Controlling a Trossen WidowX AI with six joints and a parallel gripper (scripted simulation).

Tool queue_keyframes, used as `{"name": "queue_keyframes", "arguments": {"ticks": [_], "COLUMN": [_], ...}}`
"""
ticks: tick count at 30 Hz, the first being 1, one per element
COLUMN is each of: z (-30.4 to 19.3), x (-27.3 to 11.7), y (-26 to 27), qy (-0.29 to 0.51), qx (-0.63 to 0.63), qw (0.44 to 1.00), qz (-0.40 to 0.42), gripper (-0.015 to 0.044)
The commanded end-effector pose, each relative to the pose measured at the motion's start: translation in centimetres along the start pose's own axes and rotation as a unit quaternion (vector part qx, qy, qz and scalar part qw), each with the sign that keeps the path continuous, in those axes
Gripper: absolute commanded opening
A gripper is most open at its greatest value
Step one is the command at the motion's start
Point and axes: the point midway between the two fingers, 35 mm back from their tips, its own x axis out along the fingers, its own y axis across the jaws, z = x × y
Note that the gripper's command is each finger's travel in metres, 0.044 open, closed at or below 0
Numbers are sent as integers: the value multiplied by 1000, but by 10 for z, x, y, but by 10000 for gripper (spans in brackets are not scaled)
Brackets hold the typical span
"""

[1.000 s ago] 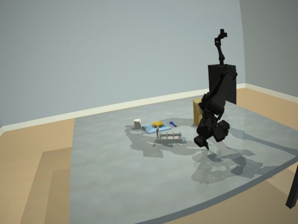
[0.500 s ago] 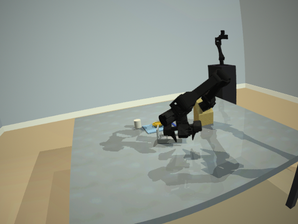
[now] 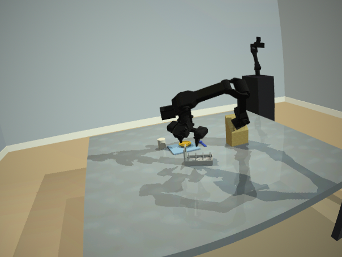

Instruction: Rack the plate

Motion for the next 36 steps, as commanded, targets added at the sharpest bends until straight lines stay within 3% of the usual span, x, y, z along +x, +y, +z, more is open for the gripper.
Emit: {"name": "queue_keyframes", "arguments": {"ticks": [1,19,23,25,31,36], "z": [-27,-182,-188,-184,-162,-162], "x": [-9,-37,-37,-27,63,74], "y": [-41,-150,-152,-153,-144,-140], "qy": [-6,-79,-83,-83,-84,-84], "qx": [68,331,339,340,339,338], "qw": [998,938,934,934,934,934], "qz": [6,69,72,72,73,74], "gripper": [400,400,400,400,400,400]}}
